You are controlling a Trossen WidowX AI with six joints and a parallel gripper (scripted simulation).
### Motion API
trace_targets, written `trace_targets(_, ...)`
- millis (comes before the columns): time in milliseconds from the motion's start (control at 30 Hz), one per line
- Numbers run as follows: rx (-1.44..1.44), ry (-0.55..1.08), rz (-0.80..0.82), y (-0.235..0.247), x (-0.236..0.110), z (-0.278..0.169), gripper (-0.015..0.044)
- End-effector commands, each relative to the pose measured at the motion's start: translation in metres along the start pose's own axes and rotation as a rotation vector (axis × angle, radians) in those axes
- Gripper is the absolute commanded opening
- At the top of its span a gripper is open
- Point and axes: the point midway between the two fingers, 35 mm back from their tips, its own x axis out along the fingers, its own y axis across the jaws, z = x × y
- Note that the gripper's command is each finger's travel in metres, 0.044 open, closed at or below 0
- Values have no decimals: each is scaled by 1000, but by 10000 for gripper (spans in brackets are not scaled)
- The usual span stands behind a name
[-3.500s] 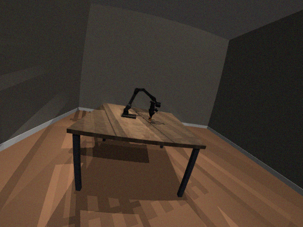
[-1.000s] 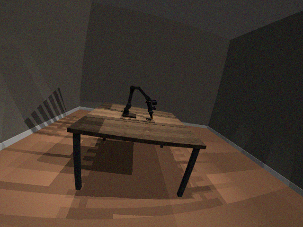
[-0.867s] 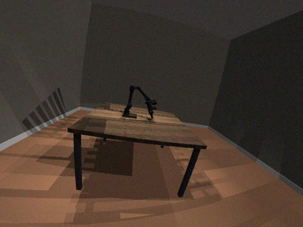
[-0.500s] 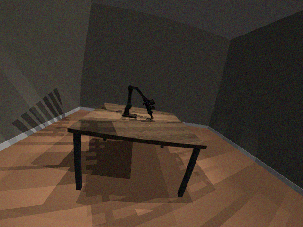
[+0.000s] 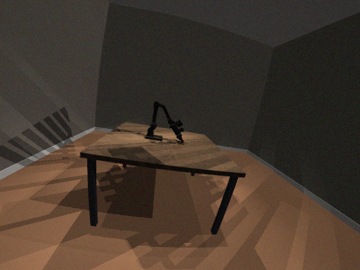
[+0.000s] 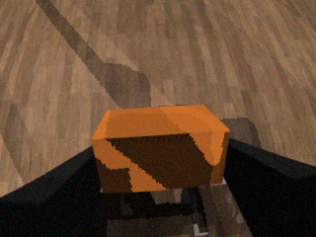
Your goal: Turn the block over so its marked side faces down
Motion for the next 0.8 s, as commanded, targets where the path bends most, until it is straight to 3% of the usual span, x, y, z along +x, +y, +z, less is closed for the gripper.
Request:
trace_targets(0,5,-65,1,0,8,-4,0)
trace_targets(767,5,-392,5,3,1,-22,0)
